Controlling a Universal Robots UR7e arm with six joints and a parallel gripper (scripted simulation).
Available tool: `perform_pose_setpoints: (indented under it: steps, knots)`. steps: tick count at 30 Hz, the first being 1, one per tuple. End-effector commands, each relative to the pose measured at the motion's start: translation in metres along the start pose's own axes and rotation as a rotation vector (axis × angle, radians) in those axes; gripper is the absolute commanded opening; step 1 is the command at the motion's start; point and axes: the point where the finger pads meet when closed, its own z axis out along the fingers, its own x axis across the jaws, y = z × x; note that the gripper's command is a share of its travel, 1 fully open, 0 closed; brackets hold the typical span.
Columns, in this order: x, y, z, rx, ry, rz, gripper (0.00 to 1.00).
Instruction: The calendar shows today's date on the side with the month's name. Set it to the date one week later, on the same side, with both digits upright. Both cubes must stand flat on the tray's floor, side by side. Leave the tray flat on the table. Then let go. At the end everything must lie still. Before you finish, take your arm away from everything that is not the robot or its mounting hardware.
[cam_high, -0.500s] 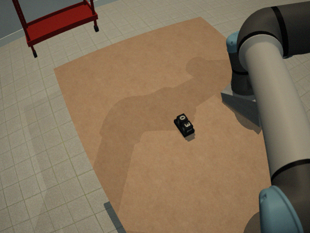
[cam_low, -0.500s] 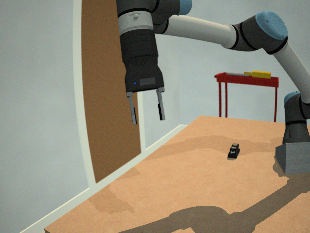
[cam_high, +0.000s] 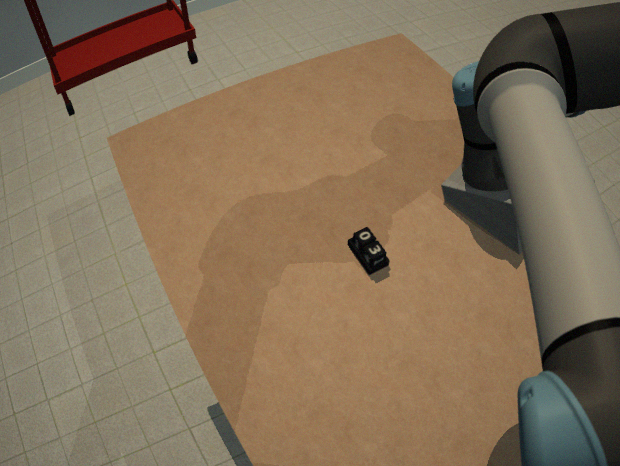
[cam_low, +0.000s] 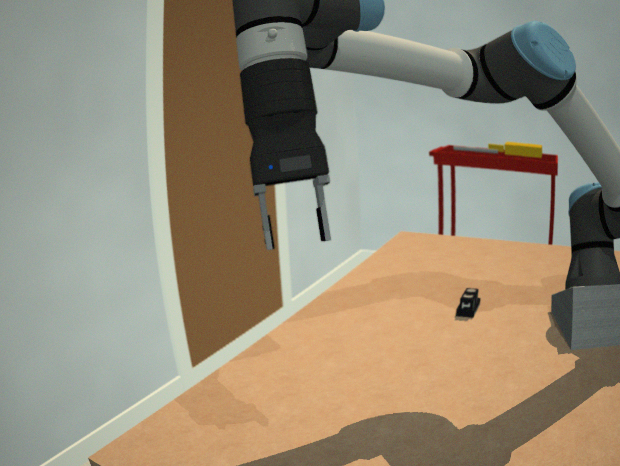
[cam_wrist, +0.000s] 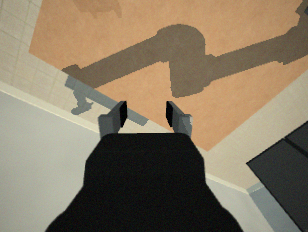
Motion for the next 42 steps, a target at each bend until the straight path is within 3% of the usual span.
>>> perform_pose_setpoints:
  steps: [1, 11, 21, 27, 34, 36, 42]
  knots:
    - [0.0, 0.0, -0.001, -0.001, -0.002, 0.0, 1.0]
    - [0.0, -0.004, -0.003, -0.001, -0.004, 0.01, 1.0]
    - [-0.002, -0.024, -0.009, -0.001, -0.011, 0.061, 1.0]
    - [-0.002, -0.055, -0.017, -0.001, -0.023, 0.138, 1.0]
    - [0.001, -0.109, -0.03, -0.001, -0.042, 0.274, 1.0]
    - [0.001, -0.109, -0.03, -0.001, -0.042, 0.274, 1.0]
    - [0.012, -0.168, -0.041, 0.0, -0.064, 0.428, 1.0]
